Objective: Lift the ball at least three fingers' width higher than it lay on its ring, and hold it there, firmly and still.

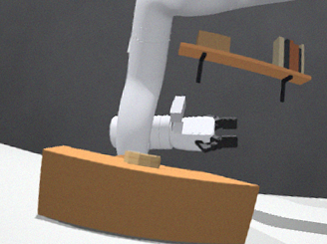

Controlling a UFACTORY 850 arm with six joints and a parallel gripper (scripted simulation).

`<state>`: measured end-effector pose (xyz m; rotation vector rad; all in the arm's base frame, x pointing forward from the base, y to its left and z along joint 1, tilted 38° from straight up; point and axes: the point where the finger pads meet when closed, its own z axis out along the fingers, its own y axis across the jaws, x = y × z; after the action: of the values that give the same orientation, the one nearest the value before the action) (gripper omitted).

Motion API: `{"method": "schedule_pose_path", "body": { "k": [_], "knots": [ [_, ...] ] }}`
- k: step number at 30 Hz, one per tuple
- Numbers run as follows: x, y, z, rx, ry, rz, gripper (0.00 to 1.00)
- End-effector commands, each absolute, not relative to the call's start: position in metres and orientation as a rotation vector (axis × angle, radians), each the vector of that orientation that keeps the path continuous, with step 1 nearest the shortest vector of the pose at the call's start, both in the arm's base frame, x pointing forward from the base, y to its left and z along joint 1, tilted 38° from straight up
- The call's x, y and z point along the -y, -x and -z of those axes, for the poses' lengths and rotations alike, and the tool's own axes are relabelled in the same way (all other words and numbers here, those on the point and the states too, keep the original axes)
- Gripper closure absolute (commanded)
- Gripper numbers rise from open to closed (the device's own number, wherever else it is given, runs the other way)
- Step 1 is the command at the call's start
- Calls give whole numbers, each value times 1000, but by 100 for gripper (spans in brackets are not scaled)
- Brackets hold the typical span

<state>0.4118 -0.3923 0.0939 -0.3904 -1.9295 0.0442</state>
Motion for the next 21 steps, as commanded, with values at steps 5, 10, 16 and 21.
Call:
{"method": "schedule_pose_path", "body": {
  "k": [5, 10, 16, 21],
  "knots": [
    [393, -412, -95, 1930, 392, -44, 0],
    [393, -412, -95, 1930, 392, -44, 0],
    [393, -412, -95, 1930, 392, -44, 0],
    [390, -414, -97, 1943, 408, -35, 0]
  ]
}}
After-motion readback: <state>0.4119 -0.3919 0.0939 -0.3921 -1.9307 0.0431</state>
